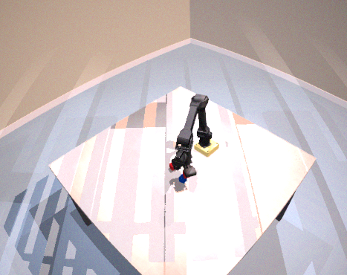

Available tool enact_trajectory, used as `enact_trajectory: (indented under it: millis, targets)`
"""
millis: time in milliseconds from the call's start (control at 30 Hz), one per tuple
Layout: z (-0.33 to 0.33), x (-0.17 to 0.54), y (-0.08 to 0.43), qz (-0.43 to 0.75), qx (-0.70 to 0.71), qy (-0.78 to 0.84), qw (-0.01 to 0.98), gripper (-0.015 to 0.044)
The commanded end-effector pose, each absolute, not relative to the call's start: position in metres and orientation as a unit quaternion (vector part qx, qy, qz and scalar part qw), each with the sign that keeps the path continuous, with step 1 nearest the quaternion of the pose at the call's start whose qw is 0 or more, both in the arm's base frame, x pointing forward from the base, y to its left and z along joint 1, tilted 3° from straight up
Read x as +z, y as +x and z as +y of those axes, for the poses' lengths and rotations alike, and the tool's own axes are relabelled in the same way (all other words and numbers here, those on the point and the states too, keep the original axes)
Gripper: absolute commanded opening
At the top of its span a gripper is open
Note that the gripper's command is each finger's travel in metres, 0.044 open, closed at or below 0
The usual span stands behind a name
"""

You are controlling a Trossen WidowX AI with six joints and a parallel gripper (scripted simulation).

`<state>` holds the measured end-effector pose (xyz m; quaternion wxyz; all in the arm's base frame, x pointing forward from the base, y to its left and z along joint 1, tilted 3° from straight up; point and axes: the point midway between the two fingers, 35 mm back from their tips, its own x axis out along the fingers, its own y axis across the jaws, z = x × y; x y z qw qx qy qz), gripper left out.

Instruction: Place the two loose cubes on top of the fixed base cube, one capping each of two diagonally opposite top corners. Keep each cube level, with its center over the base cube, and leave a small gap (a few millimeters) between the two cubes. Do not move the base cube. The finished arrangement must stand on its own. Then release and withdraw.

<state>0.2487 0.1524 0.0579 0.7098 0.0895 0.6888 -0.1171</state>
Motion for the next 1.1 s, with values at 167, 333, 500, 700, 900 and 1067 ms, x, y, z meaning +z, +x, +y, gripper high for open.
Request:
enact_trajectory:
  millis: [167, 333, 500, 700, 900, 1067]
  targets:
    - [0.154, 0.072, 0.251, 0.686, -0.115, 0.093, 0.713, 0.0205]
    - [0.155, 0.078, 0.251, 0.686, -0.115, 0.093, 0.713, 0.0205]
    - [0.155, 0.084, 0.25, 0.686, -0.115, 0.093, 0.713, 0.0205]
    - [0.155, 0.085, 0.25, 0.686, -0.115, 0.093, 0.713, 0.0205]
    - [0.14, 0.087, 0.253, 0.695, -0.046, 0.018, 0.717, 0.0265]
    - [0.125, 0.094, 0.257, 0.696, 0.032, -0.062, 0.715, 0.0265]
